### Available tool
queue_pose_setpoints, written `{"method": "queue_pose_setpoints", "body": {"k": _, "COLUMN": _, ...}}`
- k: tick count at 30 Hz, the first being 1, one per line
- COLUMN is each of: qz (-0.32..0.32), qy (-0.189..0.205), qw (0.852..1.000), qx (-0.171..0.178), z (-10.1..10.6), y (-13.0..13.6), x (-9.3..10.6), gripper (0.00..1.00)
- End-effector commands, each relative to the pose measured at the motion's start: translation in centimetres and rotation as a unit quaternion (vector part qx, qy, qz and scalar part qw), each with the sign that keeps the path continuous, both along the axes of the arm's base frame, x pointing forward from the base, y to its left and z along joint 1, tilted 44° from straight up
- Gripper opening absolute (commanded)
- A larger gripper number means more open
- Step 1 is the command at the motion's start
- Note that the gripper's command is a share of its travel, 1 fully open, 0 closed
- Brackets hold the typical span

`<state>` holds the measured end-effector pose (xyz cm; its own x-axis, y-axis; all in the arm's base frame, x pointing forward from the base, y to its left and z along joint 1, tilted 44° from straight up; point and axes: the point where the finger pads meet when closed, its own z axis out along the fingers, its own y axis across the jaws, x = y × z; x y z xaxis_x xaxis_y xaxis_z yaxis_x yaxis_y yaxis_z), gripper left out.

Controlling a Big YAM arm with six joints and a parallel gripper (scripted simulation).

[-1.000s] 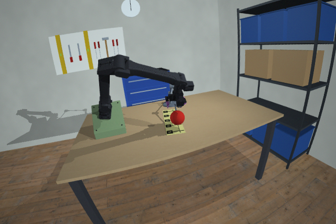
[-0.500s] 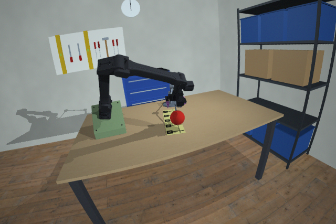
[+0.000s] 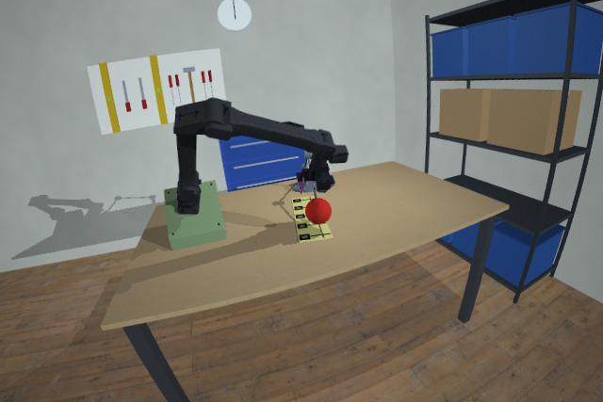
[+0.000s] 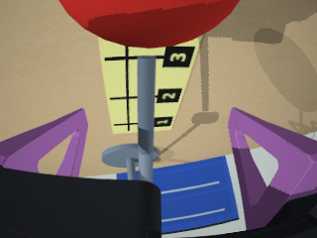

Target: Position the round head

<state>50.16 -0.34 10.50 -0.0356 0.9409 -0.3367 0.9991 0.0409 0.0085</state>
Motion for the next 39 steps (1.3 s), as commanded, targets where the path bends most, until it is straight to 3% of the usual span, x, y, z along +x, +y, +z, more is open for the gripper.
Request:
{"method": "queue_pose_setpoints", "body": {"k": 1, "qz": 0.002, "qy": -0.004, "qw": 1.000, "qx": 0.001, "z": 0.3, "y": 0.3, "x": 0.1, "gripper": 1.00}}
{"method": "queue_pose_setpoints", "body": {"k": 22, "qz": 0.002, "qy": -0.004, "qw": 1.000, "qx": 0.001, "z": 0.3, "y": 0.3, "x": 0.1, "gripper": 1.00}}
{"method": "queue_pose_setpoints", "body": {"k": 37, "qz": 0.002, "qy": -0.004, "qw": 1.000, "qx": 0.001, "z": 6.2, "y": 2.8, "x": -1.0, "gripper": 1.00}}
{"method": "queue_pose_setpoints", "body": {"k": 39, "qz": 0.002, "qy": -0.004, "qw": 1.000, "qx": 0.001, "z": 6.2, "y": 2.8, "x": -1.0, "gripper": 1.00}}
